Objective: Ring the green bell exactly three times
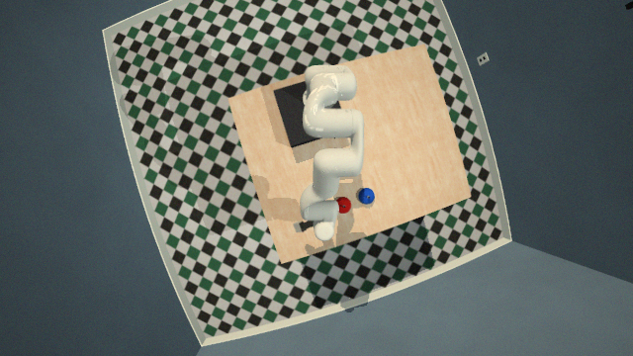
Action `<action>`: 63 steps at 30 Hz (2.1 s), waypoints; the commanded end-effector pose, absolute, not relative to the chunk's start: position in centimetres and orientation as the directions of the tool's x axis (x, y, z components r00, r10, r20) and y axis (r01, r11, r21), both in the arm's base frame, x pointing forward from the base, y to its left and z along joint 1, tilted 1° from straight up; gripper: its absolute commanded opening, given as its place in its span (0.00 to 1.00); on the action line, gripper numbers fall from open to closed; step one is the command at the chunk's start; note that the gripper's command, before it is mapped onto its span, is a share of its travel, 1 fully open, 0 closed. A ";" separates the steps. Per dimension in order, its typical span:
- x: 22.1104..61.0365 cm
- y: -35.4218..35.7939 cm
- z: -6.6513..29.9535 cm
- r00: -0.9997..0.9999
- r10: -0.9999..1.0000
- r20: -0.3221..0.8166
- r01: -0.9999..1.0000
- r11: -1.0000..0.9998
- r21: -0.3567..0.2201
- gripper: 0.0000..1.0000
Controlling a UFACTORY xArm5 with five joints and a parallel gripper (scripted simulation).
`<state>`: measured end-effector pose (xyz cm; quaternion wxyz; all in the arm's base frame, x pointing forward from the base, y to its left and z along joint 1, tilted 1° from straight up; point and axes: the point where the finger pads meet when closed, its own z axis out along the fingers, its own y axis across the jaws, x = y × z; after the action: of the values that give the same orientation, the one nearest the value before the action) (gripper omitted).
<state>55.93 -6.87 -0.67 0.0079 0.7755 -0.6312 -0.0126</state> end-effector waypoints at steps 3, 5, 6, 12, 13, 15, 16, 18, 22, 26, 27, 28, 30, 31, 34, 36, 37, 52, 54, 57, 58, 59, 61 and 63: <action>56.2 -6.9 -0.3 0.204 -0.979 -0.007 -0.979 -0.204 0.021 0.00; 56.2 -6.9 -0.3 0.204 -0.979 -0.007 -0.979 -0.204 0.021 0.00; 56.2 -6.9 -0.3 0.204 -0.979 -0.007 -0.979 -0.204 0.021 0.00; 56.2 -6.9 -0.2 0.204 -0.979 -0.007 -0.979 -0.204 0.021 0.00; 56.2 -6.9 -0.2 0.204 -0.979 -0.007 -0.979 -0.204 0.021 0.00; 56.2 -6.9 -0.2 0.204 -0.979 -0.007 -0.979 -0.204 0.021 0.00; 56.2 -6.9 -0.2 0.204 -0.979 -0.007 -0.979 -0.204 0.021 0.00; 56.2 -6.9 -0.2 0.204 -0.979 -0.007 -0.979 -0.204 0.021 0.00; 56.2 -6.9 -0.2 0.204 -0.979 -0.007 -0.979 -0.204 0.021 0.00; 56.2 -6.9 -0.2 0.204 -0.979 -0.007 -0.979 -0.204 0.021 0.00; 56.2 -6.9 -0.2 0.204 -0.979 -0.007 -0.979 -0.204 0.021 0.00; 56.2 -6.9 -0.2 0.204 -0.979 -0.007 -0.979 -0.204 0.021 0.00; 56.2 -6.9 -0.2 0.204 -0.979 -0.007 -0.979 -0.204 0.021 0.00; 56.2 -6.9 -0.2 0.204 -0.979 -0.007 -0.979 -0.204 0.021 0.00; 56.2 -6.9 -0.2 0.204 -0.979 -0.007 -0.979 -0.204 0.021 0.00; 56.2 -6.9 -0.1 0.204 -0.979 -0.007 -0.979 -0.204 0.021 0.00; 56.2 -6.9 -0.1 0.204 -0.979 -0.007 -0.979 -0.204 0.021 0.00; 56.2 -6.9 0.4 0.204 -0.979 -0.007 -0.979 -0.204 0.021 0.00; 56.2 -6.9 0.4 0.204 -0.979 -0.007 -0.979 -0.204 0.021 0.00; 56.2 -6.9 0.4 0.204 -0.979 -0.007 -0.979 -0.204 0.021 0.00; 56.2 -6.9 0.4 0.204 -0.979 -0.007 -0.979 -0.204 0.021 0.00; 56.2 -6.9 0.4 0.204 -0.979 -0.007 -0.979 -0.204 0.021 0.00; 56.2 -6.9 0.4 0.204 -0.979 -0.007 -0.979 -0.204 0.021 0.00; 56.2 -6.9 0.4 0.204 -0.979 -0.007 -0.979 -0.204 0.021 0.00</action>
<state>56.01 -6.83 0.24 0.0070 0.7757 -0.6309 -0.0111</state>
